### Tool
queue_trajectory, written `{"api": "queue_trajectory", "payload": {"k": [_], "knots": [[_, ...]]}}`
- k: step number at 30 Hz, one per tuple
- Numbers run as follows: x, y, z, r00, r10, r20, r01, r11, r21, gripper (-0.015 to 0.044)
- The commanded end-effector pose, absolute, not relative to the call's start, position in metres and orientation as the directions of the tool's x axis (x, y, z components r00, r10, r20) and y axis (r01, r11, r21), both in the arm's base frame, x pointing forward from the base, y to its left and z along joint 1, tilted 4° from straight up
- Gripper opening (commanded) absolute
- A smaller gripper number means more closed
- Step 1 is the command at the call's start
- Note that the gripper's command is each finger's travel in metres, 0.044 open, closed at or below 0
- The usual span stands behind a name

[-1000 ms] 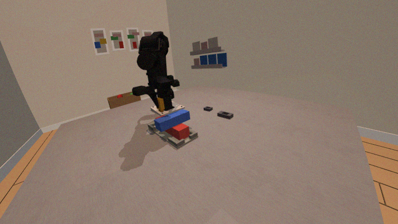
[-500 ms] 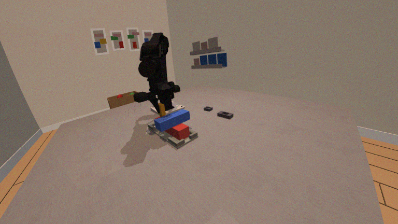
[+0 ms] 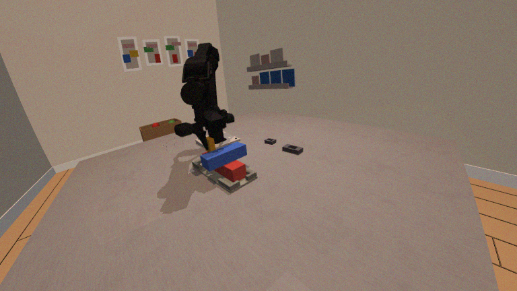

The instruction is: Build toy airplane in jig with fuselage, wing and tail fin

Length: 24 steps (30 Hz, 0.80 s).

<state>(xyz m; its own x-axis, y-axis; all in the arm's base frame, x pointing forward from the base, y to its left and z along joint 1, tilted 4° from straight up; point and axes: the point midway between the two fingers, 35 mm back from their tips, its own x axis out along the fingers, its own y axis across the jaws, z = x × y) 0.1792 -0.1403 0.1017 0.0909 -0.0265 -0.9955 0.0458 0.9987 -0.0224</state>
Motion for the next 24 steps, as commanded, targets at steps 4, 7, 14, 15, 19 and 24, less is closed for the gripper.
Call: {"api": "queue_trajectory", "payload": {"k": [4,7,14,15,19,24], "knots": [[0.179,-0.140,0.102,0.092,-0.027,-0.995,0.046,0.999,-0.023,0.0000],[0.179,-0.140,0.102,0.092,-0.027,-0.995,0.046,0.999,-0.023,0.0079],[0.179,-0.140,0.102,0.092,-0.027,-0.995,0.046,0.999,-0.023,0.0260],[0.179,-0.140,0.102,0.092,-0.027,-0.995,0.046,0.999,-0.023,0.0260],[0.179,-0.140,0.102,0.092,-0.027,-0.995,0.046,0.999,-0.023,0.0260],[0.180,-0.142,0.121,0.092,-0.026,-0.995,0.047,0.999,-0.022,0.0260]]}}
